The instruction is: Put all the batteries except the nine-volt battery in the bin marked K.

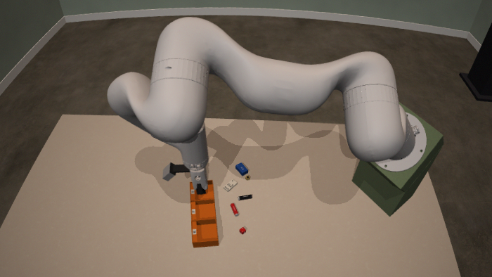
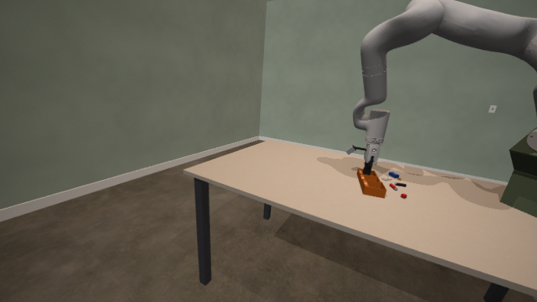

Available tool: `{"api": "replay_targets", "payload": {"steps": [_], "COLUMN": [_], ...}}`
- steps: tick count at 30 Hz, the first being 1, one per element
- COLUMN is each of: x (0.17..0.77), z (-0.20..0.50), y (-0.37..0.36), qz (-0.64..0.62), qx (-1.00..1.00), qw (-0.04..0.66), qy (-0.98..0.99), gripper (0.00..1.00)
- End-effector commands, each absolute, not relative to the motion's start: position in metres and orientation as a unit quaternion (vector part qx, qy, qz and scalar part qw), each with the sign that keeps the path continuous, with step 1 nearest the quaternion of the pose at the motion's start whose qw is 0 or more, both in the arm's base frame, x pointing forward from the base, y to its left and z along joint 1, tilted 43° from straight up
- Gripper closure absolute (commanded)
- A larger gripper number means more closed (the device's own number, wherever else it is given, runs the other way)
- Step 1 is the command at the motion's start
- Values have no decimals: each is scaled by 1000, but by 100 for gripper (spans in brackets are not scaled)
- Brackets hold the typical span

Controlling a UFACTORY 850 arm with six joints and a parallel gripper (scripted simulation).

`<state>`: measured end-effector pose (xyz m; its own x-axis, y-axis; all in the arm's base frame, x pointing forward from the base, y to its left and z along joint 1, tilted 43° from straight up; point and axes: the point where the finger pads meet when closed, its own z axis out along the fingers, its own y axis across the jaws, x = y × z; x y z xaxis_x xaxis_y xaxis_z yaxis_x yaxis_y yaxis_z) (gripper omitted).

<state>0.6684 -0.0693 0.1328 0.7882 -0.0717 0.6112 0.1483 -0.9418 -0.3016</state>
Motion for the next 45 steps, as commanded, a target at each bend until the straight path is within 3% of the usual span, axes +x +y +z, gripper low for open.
{"api": "replay_targets", "payload": {"steps": [1, 45], "x": [669, 651], "z": [134, 155], "y": [-70, -79], "qz": [-325, -325], "qx": [-930, -930], "qw": [169, 169], "qy": [-20, -21], "gripper": [93, 93]}}
